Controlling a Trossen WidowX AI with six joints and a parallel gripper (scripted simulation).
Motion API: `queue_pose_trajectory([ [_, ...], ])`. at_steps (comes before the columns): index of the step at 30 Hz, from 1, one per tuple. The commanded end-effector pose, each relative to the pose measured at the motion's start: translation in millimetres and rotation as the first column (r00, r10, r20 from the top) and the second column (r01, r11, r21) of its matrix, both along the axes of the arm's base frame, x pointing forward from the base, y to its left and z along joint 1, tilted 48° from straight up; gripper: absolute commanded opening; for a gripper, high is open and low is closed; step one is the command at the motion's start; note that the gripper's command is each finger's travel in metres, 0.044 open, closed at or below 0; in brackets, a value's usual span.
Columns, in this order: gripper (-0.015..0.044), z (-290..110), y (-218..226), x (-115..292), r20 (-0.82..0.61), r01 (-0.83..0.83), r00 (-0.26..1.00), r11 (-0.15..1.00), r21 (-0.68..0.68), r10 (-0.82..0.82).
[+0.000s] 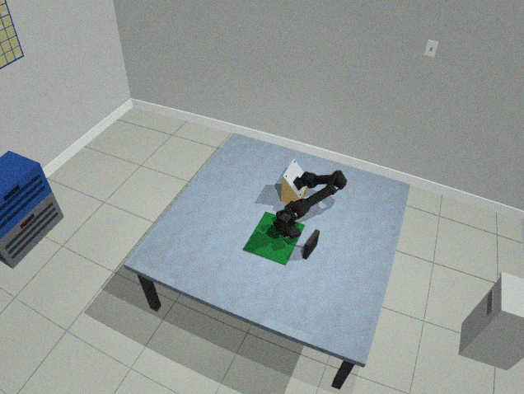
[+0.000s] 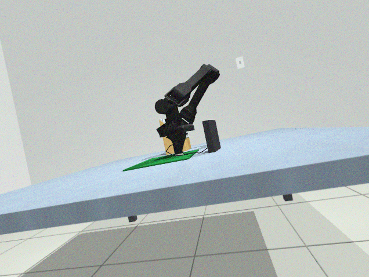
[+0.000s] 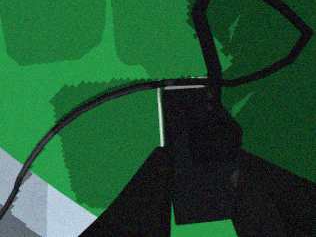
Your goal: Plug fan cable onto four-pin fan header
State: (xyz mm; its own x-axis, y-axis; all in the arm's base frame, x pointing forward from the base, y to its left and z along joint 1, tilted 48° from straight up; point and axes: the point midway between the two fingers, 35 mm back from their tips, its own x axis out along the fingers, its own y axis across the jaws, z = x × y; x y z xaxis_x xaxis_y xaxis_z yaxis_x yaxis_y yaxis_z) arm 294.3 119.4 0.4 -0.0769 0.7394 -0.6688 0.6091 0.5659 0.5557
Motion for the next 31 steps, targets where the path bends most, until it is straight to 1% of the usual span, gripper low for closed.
queue_pose_trajectory([
  [1,0.0157,0.2,0.0,0.1,0.001,-0.001,1.000,1.000,0.000,0.001],
  [5,0.0260,0.2,0.0,0.1,0.001,-0.001,1.000,1.000,0.000,0.001],
  [9,0.0260,5.6,-6.7,1.6,0.001,0.000,1.000,1.000,-0.001,0.000],
  [13,0.0260,34.9,-39.1,4.5,-0.004,0.000,1.000,1.000,0.000,0.000],
  [19,0.0260,36.7,-41.2,2.7,-0.004,0.000,1.000,1.000,0.001,0.000],
  [21,0.0260,37.8,-44.8,-12.0,-0.004,0.000,1.000,1.000,-0.001,0.000],
  [28,0.0260,36.8,-54.7,-97.4,-0.009,0.000,1.000,1.000,-0.001,0.000],
  [31,0.0260,35.1,-54.6,-115.0,-0.009,0.000,1.000,1.000,0.000,0.000],
])
